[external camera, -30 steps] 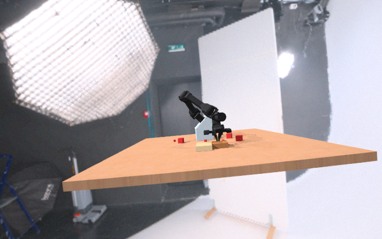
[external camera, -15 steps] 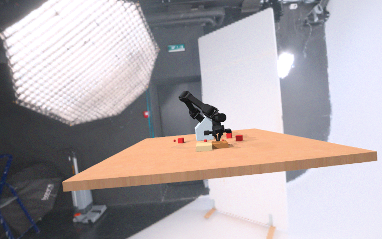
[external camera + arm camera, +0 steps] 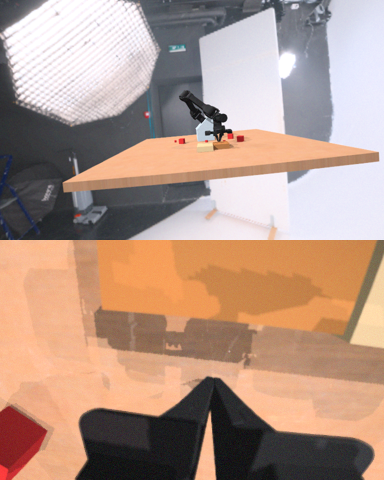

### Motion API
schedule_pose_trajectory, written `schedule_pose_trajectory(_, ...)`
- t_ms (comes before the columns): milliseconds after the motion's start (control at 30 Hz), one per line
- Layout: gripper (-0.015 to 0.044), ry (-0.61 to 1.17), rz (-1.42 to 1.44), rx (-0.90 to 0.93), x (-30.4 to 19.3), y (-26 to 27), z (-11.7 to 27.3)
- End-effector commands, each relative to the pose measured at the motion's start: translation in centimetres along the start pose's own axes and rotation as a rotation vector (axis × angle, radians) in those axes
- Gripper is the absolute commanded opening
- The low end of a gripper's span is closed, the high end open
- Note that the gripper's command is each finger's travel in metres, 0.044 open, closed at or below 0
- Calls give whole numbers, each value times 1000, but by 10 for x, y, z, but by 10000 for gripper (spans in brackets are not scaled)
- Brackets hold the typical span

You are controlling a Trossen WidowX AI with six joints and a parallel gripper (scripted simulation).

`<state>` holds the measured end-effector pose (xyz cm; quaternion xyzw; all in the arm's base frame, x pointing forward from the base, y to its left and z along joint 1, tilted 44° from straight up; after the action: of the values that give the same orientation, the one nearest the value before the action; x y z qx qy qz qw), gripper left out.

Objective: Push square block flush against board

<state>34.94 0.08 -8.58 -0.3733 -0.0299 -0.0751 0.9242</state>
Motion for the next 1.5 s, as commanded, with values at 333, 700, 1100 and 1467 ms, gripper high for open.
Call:
schedule_pose_trajectory(333,0,-3,-5,5,-8,0,57)
schedule_pose_trajectory(700,0,-18,186,6,8,12,58)
schedule_pose_trajectory(1100,0,-17,595,4,39,35,60)
schedule_pose_trajectory(1467,0,-16,970,2,62,54,61)
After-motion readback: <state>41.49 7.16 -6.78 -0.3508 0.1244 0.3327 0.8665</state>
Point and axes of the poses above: the point midway between the two fingers, 35 mm back from their tips, its own z axis back along the fingers, its own y axis across the jaws, x = y × z, the point moved 7 cm from there along z, back along the fingers, and after that the axes turned 3 degrees about -z, right-handed, at the moved point
